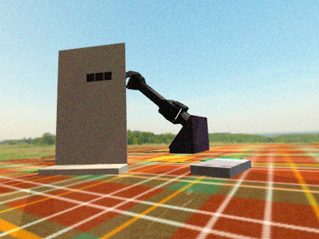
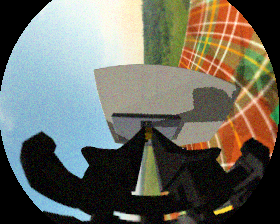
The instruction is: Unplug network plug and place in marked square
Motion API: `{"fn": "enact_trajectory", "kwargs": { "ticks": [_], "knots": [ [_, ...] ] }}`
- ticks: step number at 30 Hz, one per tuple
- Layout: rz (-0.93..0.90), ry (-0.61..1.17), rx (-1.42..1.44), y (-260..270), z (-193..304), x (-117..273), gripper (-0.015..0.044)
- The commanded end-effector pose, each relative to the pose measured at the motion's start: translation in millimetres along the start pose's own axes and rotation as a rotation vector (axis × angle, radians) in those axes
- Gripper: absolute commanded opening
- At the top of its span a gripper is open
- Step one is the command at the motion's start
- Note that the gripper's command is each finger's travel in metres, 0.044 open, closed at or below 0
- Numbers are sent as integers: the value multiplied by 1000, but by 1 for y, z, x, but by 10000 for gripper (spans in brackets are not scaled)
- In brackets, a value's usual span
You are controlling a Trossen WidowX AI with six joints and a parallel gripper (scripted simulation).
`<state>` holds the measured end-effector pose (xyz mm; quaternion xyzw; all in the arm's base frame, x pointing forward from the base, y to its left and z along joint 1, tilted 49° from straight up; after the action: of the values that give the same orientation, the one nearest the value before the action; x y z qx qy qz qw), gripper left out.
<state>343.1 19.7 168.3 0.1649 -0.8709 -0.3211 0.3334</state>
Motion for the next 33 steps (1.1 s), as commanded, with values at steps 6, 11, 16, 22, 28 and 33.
{"fn": "enact_trajectory", "kwargs": {
  "ticks": [6, 11, 16, 22, 28, 33],
  "knots": [
    [0, 1, 0, 0, 2, 6, 0],
    [1, 1, 0, 0, 2, 9, 0],
    [1, 1, 0, 0, 3, 12, 0],
    [1, 1, 0, 0, 4, 16, 0],
    [1, 1, 0, 0, 5, 19, 0],
    [1, 1, 0, 0, 6, 22, 0]
  ]
}}
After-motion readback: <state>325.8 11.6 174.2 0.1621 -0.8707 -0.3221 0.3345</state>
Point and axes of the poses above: the point midway between the two fingers, 35 mm back from their tips, its own x axis back along the fingers, its own y axis across the jaws, z = x × y, the point moved 9 cm from there along x, back along the fingers, and after that the axes turned 1 degree about -x, right-handed, at the moved point
